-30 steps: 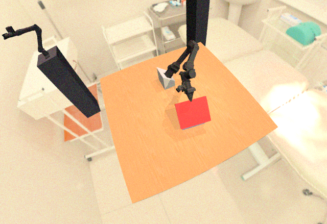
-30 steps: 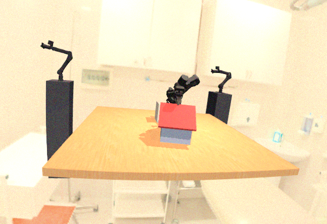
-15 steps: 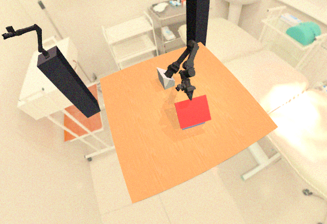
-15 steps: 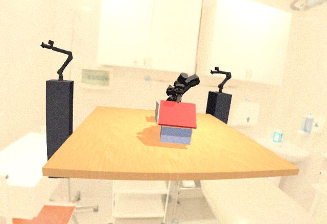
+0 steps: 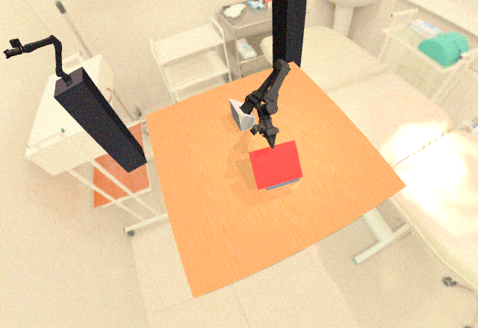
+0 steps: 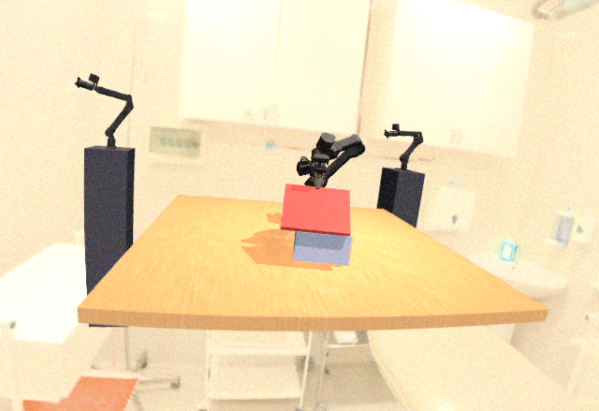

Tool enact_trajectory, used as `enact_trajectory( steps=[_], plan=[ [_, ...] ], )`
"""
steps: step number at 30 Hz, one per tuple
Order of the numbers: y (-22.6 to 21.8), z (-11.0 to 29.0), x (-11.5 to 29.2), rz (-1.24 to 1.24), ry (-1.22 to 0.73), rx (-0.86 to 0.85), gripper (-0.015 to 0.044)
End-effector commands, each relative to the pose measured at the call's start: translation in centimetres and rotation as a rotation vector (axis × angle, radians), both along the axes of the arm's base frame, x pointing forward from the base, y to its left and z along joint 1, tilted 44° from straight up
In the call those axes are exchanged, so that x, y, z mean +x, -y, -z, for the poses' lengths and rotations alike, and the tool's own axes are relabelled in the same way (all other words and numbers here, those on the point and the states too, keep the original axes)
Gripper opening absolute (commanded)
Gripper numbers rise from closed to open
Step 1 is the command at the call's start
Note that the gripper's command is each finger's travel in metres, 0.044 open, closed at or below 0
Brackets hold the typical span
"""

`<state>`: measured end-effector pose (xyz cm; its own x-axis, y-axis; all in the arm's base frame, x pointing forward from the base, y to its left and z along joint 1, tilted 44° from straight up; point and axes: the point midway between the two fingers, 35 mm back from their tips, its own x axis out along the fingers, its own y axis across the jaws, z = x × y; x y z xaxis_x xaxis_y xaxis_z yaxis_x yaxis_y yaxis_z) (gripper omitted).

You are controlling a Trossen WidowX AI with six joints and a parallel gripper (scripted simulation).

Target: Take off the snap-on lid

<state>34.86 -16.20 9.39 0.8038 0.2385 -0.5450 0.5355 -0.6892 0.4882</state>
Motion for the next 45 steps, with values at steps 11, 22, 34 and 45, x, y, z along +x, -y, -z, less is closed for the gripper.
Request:
enact_trajectory(
  steps=[11,22,34,45],
  plan=[
    [2.0,1.8,-1.1,0.0,0.005,-0.006,0.0],
    [3.4,3.3,-1.9,0.0,0.005,-0.007,0.0],
    [5.0,4.8,-2.8,0.0,0.005,-0.008,0.0],
    [6.5,6.3,-3.6,0.0,0.005,-0.01,0.0]
  ],
)
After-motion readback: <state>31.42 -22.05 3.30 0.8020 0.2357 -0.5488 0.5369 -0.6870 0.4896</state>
